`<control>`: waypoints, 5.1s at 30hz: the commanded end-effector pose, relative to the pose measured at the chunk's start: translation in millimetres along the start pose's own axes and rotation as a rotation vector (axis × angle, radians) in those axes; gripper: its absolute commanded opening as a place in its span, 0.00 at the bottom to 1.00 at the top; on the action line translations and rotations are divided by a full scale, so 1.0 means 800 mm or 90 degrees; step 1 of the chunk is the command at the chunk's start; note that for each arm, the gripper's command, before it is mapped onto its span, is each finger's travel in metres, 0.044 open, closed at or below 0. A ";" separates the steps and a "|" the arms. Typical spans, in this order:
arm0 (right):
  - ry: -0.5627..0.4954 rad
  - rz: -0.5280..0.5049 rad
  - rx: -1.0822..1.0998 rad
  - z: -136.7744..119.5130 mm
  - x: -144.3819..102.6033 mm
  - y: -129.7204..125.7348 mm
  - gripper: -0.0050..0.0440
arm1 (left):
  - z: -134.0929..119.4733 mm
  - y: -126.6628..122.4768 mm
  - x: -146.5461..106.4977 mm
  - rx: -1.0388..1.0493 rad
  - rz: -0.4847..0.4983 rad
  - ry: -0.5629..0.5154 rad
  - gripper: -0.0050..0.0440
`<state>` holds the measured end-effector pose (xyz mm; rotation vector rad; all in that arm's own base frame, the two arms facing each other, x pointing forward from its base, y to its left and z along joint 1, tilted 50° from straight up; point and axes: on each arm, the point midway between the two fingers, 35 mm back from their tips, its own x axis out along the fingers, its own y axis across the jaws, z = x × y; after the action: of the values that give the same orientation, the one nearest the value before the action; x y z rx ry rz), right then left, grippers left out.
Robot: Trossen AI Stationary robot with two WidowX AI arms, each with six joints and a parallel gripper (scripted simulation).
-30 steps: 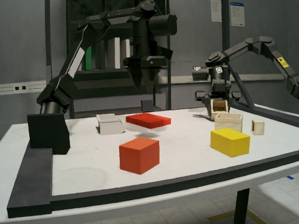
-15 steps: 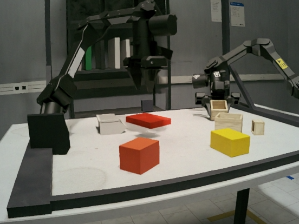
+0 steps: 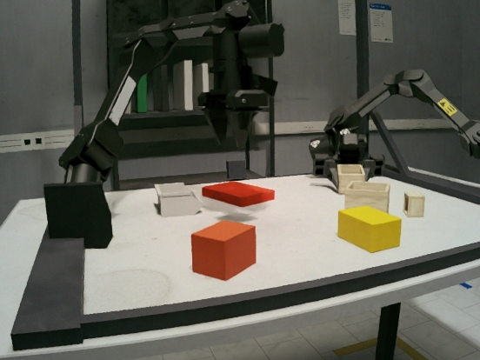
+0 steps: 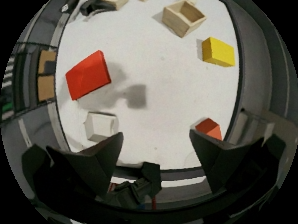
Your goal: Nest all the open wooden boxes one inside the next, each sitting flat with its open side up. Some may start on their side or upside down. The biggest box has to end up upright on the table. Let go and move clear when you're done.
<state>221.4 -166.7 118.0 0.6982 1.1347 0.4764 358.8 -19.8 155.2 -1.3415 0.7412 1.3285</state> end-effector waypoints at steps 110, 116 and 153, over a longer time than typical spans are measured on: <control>-0.002 -0.002 -0.005 0.001 -0.002 0.001 0.92 | 0.085 -0.001 -0.059 0.000 -0.013 0.647 0.92; -0.002 -0.002 -0.005 0.001 -0.002 0.001 0.92 | 0.085 -0.001 -0.059 0.000 -0.013 0.647 0.92; -0.002 -0.002 -0.005 0.001 -0.002 0.001 0.92 | 0.085 -0.003 -0.059 0.401 -0.236 0.615 0.10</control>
<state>221.4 -166.7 118.0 0.6982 1.1347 0.4764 332.5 33.1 206.8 -1.5799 1.3499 0.1604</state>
